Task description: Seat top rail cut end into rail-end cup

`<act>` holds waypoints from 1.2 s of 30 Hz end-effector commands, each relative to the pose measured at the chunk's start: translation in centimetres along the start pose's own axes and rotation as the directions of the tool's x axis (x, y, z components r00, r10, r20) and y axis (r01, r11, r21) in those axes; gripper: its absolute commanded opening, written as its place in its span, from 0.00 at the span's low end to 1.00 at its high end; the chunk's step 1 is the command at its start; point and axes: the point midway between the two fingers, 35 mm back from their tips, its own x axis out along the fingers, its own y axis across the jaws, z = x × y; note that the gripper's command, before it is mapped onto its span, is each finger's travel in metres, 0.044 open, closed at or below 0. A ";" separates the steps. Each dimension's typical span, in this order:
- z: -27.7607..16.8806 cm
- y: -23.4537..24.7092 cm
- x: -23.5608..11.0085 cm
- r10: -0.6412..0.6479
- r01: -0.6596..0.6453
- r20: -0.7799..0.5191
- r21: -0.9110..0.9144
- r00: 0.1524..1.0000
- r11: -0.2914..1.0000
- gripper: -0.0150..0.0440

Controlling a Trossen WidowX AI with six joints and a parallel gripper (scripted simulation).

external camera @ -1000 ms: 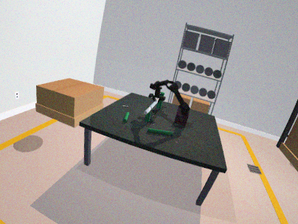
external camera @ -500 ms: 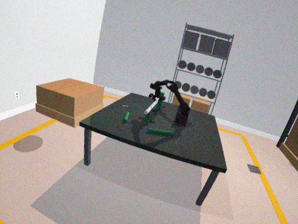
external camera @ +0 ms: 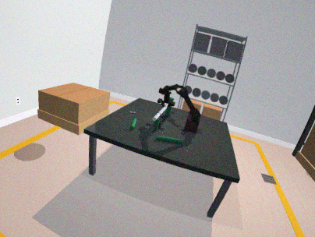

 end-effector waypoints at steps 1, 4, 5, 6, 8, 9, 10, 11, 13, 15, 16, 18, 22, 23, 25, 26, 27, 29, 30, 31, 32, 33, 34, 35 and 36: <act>0.8 -0.1 -0.3 0.004 -0.004 0.013 0.004 1.000 1.000 0.25; 0.9 -0.1 -0.3 0.004 -0.004 0.013 0.004 1.000 1.000 0.25; 0.9 -0.1 -0.3 0.004 -0.004 0.013 0.004 1.000 1.000 0.25; 1.0 -0.1 -0.3 0.004 -0.004 0.013 0.004 1.000 1.000 0.25; 1.0 -0.1 -0.3 0.004 -0.004 0.014 0.004 1.000 1.000 0.25; 1.1 -0.1 -0.3 0.004 -0.004 0.014 0.004 1.000 1.000 0.25; 1.1 -0.1 -0.3 0.004 -0.004 0.014 0.004 1.000 1.000 0.25; 1.1 -0.1 -0.3 0.004 -0.004 0.014 0.004 1.000 1.000 0.25; 0.4 0.0 0.1 0.001 -0.001 0.000 -0.001 1.000 1.000 0.25; 0.4 0.0 0.1 0.001 -0.001 0.000 -0.001 1.000 1.000 0.25; 0.4 0.0 0.1 0.001 -0.001 0.000 -0.001 1.000 1.000 0.25; 0.4 0.0 0.1 0.001 -0.001 0.000 -0.001 1.000 1.000 0.25; 0.4 0.0 0.1 0.001 -0.001 0.000 -0.001 1.000 1.000 0.30; 0.4 0.0 0.1 0.001 -0.001 0.000 -0.001 1.000 1.000 0.34; 0.4 0.0 0.1 0.001 -0.001 0.000 -0.001 1.000 1.000 0.43; 0.4 0.0 0.1 0.001 -0.001 0.000 -0.001 1.000 1.000 0.48; 0.4 0.0 0.1 0.001 -0.001 0.000 -0.001 1.000 1.000 0.52; 0.4 0.0 0.1 0.001 -0.001 0.000 -0.001 1.000 1.000 0.61; 0.4 0.0 0.1 0.001 -0.001 0.000 -0.001 1.000 1.000 0.65; 0.3 0.0 0.0 0.001 -0.001 0.000 -0.001 1.000 1.000 0.70; 0.2 0.0 -0.2 0.001 -0.001 0.000 -0.001 1.000 1.000 0.74; 0.1 0.0 -0.5 0.000 0.000 0.000 -0.001 1.000 1.000 0.79; -0.2 0.0 -0.8 0.000 0.000 0.000 -0.001 1.000 1.000 0.83; -0.4 0.0 -1.2 0.000 0.000 0.000 -0.001 1.000 1.000 0.88; -0.7 0.0 -1.7 0.000 0.000 0.000 -0.001 1.000 1.000 0.92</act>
